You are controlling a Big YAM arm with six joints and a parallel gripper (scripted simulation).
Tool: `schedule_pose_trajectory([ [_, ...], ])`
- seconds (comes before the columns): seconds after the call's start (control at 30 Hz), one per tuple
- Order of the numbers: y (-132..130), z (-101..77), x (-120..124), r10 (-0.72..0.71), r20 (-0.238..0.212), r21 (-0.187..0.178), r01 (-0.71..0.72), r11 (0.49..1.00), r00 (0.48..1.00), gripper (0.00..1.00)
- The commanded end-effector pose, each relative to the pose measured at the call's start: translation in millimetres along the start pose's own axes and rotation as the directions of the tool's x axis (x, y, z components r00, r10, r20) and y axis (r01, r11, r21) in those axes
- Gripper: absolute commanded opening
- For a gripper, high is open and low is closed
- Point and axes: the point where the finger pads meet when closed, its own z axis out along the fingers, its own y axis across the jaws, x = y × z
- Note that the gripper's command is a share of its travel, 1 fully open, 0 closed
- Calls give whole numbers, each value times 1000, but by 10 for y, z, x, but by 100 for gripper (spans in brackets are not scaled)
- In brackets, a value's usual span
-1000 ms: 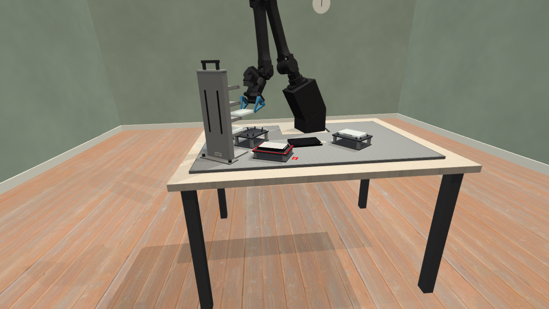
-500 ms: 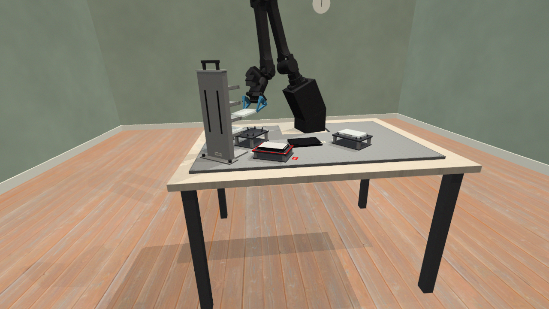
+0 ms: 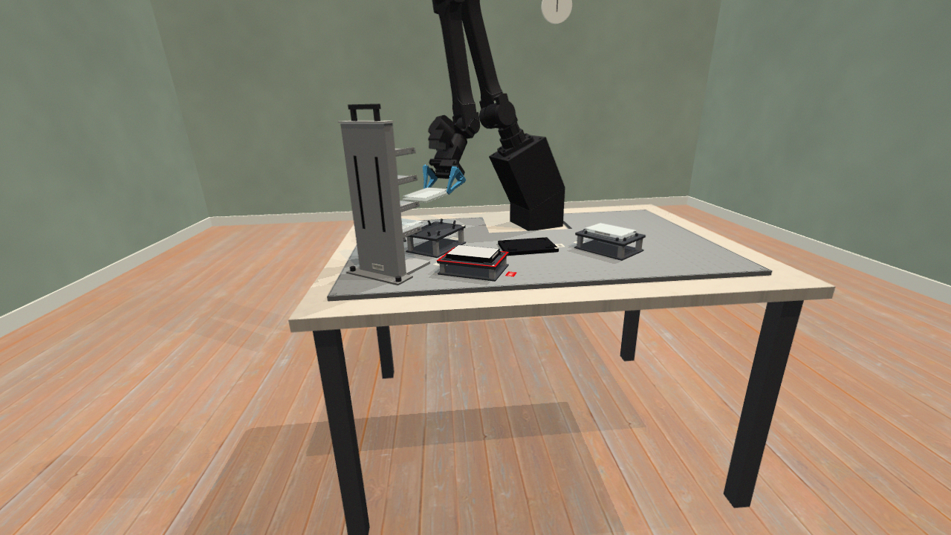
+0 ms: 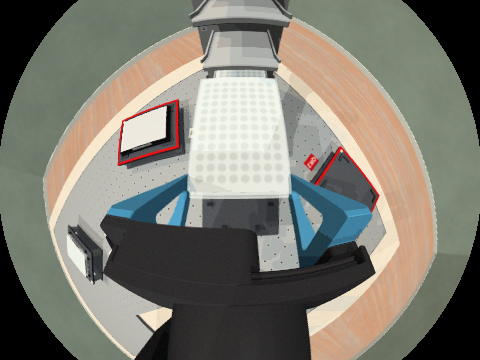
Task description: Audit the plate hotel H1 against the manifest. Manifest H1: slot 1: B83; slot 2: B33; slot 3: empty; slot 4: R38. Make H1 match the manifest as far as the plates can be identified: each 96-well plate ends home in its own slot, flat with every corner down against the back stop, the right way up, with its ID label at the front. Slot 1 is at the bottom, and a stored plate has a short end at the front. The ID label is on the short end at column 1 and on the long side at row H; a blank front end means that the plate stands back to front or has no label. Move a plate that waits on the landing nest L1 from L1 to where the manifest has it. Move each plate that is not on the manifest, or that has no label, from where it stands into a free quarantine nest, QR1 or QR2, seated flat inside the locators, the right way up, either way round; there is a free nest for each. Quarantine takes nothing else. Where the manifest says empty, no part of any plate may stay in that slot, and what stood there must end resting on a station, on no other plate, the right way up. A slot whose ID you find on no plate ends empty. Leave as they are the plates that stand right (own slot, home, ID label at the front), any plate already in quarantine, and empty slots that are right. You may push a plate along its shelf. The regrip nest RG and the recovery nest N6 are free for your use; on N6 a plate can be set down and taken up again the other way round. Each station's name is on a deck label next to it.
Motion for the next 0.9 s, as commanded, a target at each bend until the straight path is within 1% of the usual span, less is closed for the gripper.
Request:
schedule_pose_trajectory([
  [0.0, -45, -26, 6, -14, 18, 15, 14, 1000, 1000, 86],
  [0.3, -43, -73, 90, -14, 18, 15, 14, 1000, 1000, 86],
  [0.33, -59, -70, 36, -19, 34, 19, 19, 1000, 999, 86],
  [0.37, -46, -83, 108, -15, 19, 15, 14, 1000, 1000, 86],
  [0.73, -34, -168, 255, -14, 14, 14, 14, 1000, 1000, 86],
  [0.8, -56, -122, 206, -18, 26, 17, 18, 1000, 999, 86],
  [0.87, -56, -122, 206, -18, 26, 17, 18, 1000, 999, 86],
])
